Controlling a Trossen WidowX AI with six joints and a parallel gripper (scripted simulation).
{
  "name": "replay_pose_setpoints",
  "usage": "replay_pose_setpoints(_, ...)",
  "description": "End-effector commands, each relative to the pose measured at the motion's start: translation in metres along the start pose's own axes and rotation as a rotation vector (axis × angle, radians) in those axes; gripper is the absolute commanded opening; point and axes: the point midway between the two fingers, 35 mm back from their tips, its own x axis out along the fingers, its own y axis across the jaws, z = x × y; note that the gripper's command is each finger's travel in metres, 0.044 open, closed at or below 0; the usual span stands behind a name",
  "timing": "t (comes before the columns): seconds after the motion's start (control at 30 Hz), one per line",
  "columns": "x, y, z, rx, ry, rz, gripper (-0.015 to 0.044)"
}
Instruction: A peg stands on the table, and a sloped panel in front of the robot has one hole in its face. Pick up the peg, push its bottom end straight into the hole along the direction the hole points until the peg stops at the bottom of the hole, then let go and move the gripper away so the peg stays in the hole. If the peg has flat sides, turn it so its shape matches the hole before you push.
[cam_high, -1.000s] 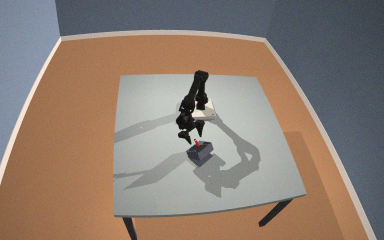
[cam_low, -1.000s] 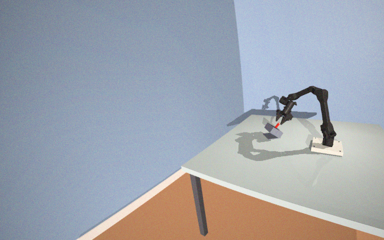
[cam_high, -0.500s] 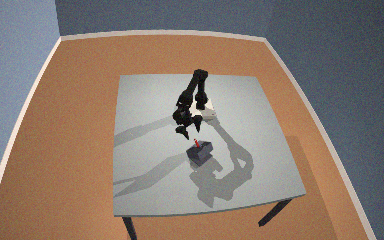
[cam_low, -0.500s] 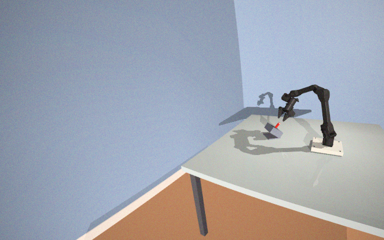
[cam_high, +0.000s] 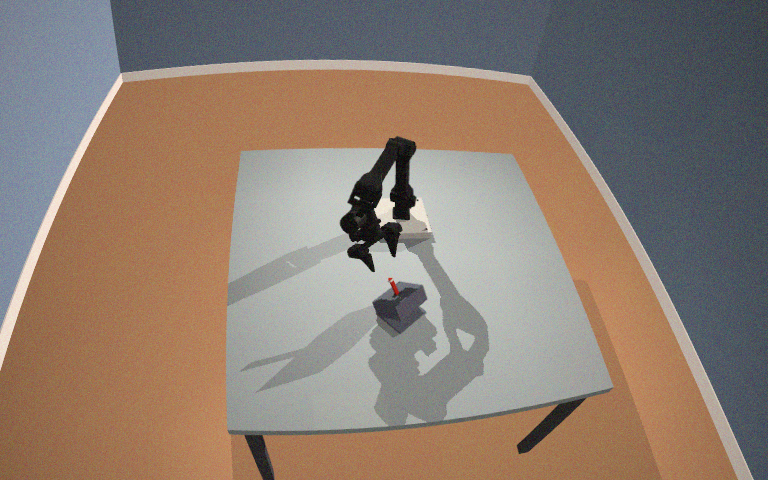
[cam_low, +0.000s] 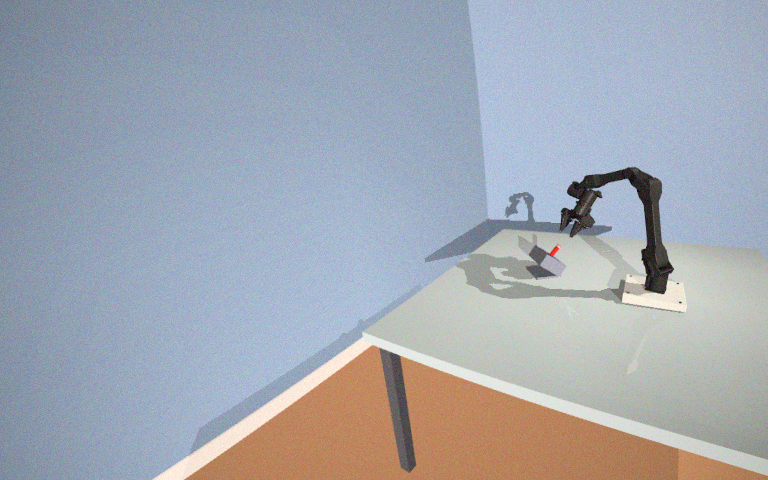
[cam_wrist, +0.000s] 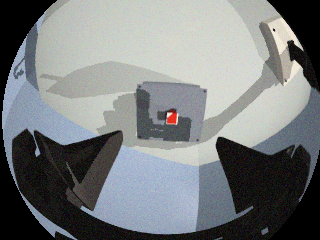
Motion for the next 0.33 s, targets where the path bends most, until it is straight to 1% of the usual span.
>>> replay_pose_setpoints(0.0,-0.0084,0.0004,-0.001,-0.007,0.007,0.001,0.044)
replay_pose_setpoints(0.3,-0.0126,0.0003,-0.0006,-0.007,0.007,0.001,0.044)
